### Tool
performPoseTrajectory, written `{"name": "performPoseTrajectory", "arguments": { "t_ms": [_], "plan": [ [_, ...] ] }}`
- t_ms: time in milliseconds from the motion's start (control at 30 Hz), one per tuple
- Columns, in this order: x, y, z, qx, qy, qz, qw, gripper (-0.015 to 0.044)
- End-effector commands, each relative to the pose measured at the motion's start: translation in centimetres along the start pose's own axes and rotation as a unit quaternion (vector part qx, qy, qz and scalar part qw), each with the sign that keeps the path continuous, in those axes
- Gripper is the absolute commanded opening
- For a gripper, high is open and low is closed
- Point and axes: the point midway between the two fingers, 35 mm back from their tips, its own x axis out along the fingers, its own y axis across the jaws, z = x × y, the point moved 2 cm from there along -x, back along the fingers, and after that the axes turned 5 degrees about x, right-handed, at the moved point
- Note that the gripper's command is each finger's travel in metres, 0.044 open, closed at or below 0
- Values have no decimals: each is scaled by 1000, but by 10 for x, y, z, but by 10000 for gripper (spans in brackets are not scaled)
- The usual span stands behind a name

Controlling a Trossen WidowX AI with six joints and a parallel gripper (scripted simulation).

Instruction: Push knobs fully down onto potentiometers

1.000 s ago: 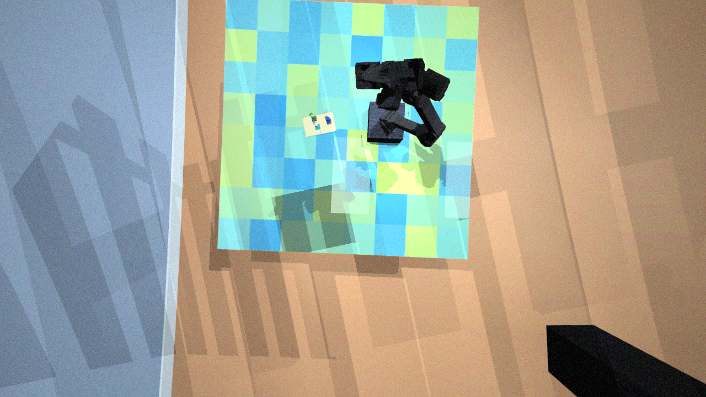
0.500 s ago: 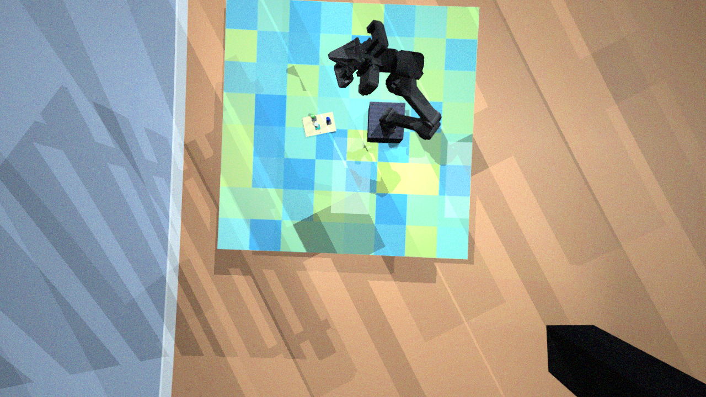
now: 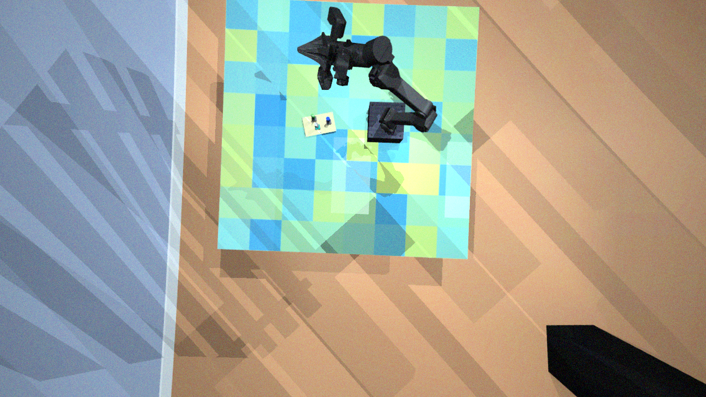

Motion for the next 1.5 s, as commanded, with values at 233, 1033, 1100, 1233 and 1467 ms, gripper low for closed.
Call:
{"name": "performPoseTrajectory", "arguments": {
  "t_ms": [233,1033,1100,1233,1467],
  "plan": [
    [26,48,-67,155,92,52,982,0],
    [41,159,-171,452,310,99,831,0],
    [40,170,-178,472,330,100,812,0],
    [37,192,-192,509,371,98,771,0],
    [27,231,-213,562,444,88,693,0]
  ]
}}
